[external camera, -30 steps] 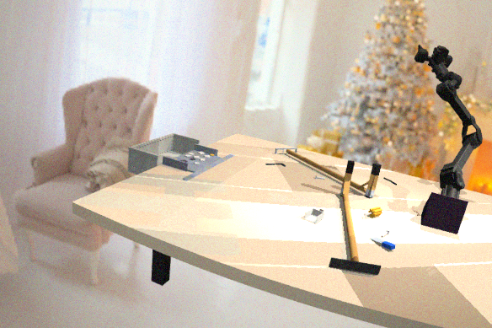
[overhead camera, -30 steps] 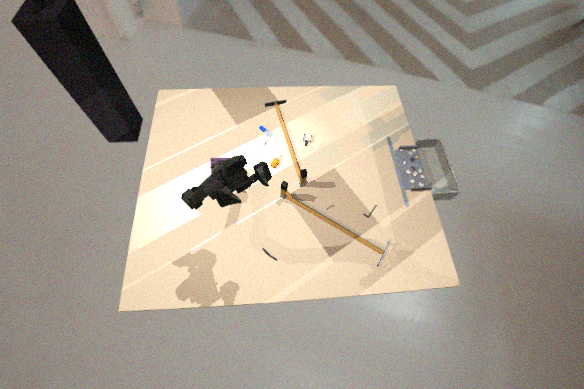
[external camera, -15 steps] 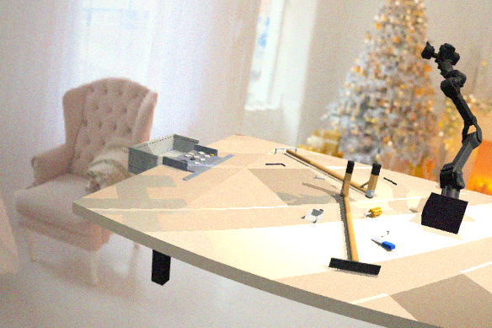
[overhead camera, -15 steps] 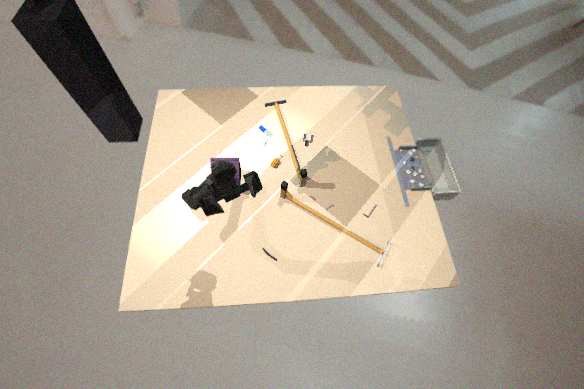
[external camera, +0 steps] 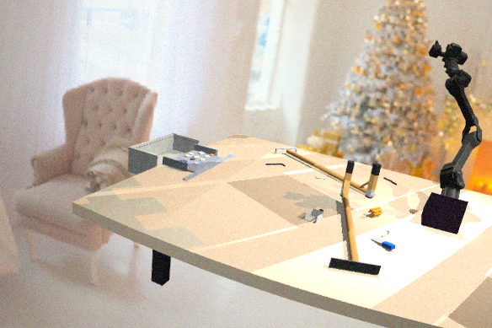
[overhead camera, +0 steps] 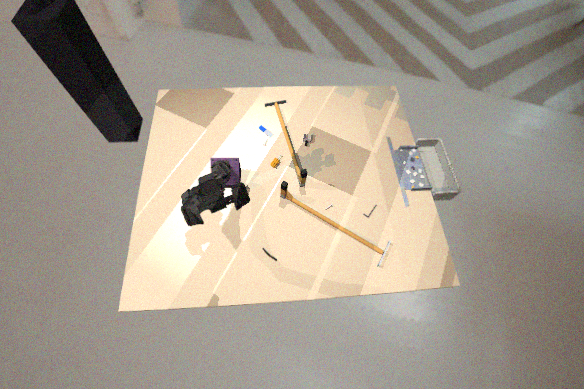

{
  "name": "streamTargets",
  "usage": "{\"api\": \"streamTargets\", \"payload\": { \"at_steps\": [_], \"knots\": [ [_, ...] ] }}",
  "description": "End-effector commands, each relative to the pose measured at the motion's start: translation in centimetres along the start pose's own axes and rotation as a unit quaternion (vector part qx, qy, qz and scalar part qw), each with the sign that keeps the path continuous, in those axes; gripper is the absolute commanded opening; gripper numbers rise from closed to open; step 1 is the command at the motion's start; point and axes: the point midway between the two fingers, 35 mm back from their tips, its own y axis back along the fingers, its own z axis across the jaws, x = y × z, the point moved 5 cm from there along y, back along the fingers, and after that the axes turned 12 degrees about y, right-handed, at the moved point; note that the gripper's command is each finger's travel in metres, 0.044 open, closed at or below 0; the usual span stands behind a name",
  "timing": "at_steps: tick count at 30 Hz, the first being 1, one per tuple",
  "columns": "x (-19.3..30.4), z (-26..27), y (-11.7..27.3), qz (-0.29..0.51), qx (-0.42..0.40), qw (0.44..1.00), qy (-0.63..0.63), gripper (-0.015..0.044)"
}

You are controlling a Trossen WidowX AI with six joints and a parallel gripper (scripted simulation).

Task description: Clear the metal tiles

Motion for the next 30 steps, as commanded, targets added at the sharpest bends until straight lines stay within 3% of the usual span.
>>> {"api": "streamTargets", "payload": {
  "at_steps": [1, 30],
  "knots": [
    [0.2, -0.9, -0.5, -0.006, 0.011, 1.000, 0.008, 0.0440],
    [3.7, -10.4, -3.0, -0.023, 0.112, 0.992, 0.060, 0.0440]
  ]
}}
